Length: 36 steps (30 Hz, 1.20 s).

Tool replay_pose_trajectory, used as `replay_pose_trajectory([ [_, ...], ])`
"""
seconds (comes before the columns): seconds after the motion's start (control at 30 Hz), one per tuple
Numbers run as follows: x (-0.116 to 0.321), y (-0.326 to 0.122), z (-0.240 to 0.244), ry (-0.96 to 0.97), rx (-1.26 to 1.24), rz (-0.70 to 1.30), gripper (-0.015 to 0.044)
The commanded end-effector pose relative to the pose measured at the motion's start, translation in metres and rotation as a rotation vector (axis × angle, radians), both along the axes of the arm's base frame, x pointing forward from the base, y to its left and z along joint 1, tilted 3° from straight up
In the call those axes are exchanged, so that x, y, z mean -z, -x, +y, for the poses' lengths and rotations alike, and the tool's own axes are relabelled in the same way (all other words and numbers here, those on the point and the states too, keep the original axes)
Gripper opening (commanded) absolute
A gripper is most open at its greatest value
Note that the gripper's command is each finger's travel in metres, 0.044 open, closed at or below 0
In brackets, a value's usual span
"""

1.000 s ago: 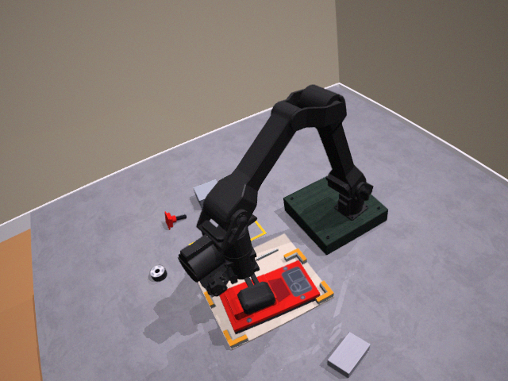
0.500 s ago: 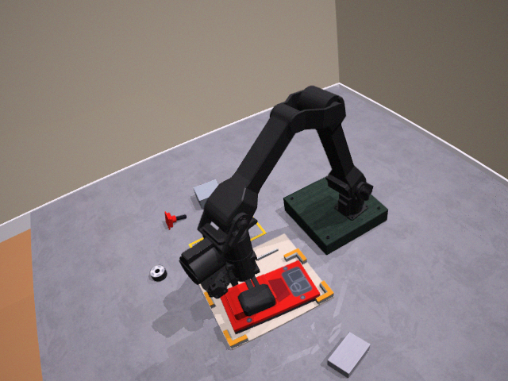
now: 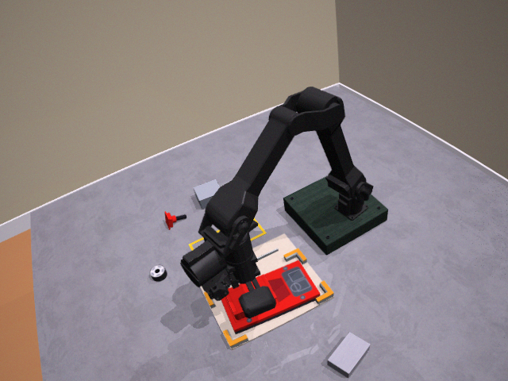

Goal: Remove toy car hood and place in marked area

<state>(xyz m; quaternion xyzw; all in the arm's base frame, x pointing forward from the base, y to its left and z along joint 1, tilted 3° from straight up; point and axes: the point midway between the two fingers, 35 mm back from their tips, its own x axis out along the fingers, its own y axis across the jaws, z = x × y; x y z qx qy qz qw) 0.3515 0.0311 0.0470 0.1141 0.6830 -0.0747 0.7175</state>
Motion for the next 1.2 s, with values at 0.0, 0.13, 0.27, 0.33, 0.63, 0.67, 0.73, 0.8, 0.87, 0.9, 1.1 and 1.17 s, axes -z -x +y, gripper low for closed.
replay_pose_trajectory([
  [0.0, 0.0, 0.0, 0.0, 0.0, 0.0, 0.0, 0.0388],
  [0.13, 0.0, 0.0, 0.0, 0.0, 0.0, 0.0, 0.0341],
  [0.27, 0.0, 0.0, 0.0, 0.0, 0.0, 0.0, 0.0315],
  [0.33, 0.0, 0.0, 0.0, 0.0, 0.0, 0.0, 0.0301],
  [0.63, -0.004, 0.0, 0.0, 0.0, 0.0, 0.0, 0.0085],
  [0.67, -0.005, 0.0, 0.0, 0.0, 0.0, 0.0, 0.0058],
  [0.73, -0.006, 0.0, 0.0, 0.0, 0.0, 0.0, 0.0006],
  [0.8, -0.007, 0.0, 0.0, 0.0, 0.0, 0.0, 0.0],
  [0.87, -0.008, 0.0, 0.0, 0.0, 0.0, 0.0, 0.0],
  [0.9, -0.009, 0.0, 0.0, 0.0, 0.0, 0.0, 0.0],
  [1.1, -0.013, 0.0, -0.001, 0.0, 0.0, 0.0, 0.0],
  [1.17, -0.014, 0.0, -0.001, 0.0, 0.0, 0.0, 0.0],
])
